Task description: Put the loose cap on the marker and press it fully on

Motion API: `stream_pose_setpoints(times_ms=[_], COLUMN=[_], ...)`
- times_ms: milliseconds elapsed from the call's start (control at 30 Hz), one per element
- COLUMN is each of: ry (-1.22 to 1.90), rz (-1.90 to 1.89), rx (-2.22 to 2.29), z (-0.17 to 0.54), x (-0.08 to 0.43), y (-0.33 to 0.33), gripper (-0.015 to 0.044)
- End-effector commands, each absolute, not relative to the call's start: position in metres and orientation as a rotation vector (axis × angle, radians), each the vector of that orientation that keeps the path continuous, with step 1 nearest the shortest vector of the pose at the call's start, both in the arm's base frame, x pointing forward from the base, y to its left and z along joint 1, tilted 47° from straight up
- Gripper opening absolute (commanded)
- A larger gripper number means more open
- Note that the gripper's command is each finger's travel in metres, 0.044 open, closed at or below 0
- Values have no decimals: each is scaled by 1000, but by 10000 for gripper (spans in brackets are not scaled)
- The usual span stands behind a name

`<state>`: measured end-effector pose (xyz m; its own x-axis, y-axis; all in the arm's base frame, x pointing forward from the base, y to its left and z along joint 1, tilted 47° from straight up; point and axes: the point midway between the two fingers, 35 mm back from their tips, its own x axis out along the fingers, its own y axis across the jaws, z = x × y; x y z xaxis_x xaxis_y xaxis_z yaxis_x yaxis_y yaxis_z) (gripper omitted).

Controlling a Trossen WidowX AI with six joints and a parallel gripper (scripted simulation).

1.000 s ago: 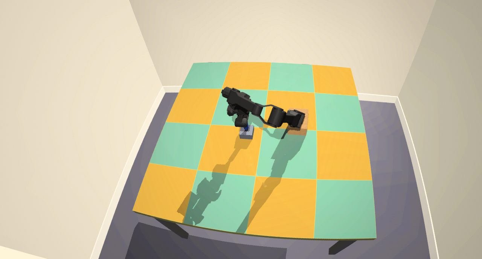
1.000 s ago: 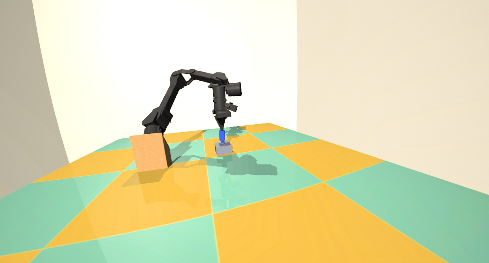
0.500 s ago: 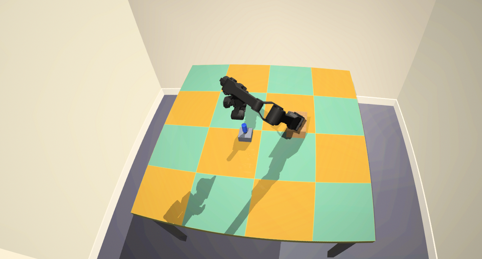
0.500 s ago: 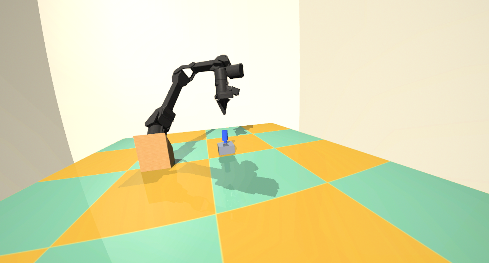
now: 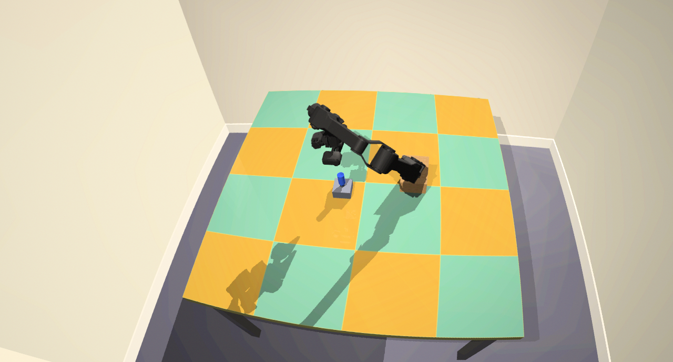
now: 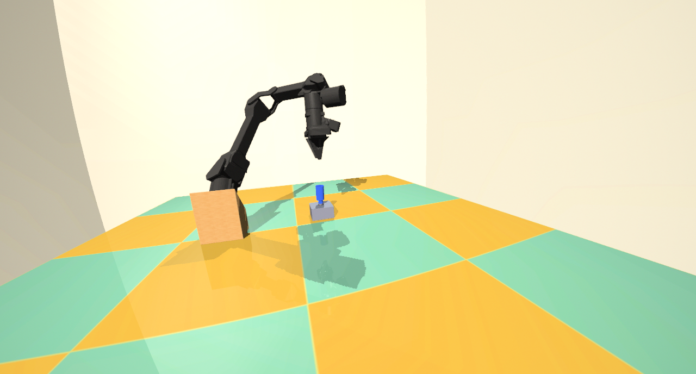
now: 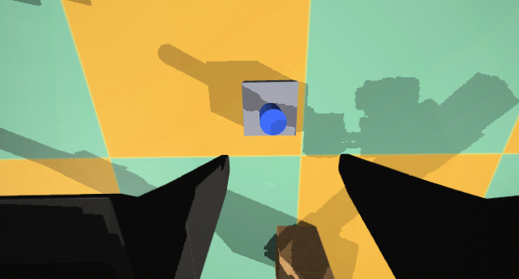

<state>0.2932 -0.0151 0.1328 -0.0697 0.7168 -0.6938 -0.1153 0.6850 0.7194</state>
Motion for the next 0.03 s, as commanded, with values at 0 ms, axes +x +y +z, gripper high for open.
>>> stream_pose_setpoints(times_ms=[0], ry=[1495], rz=[740], rx=[516], z=[133], x=[293], y=[-16], gripper=[394])
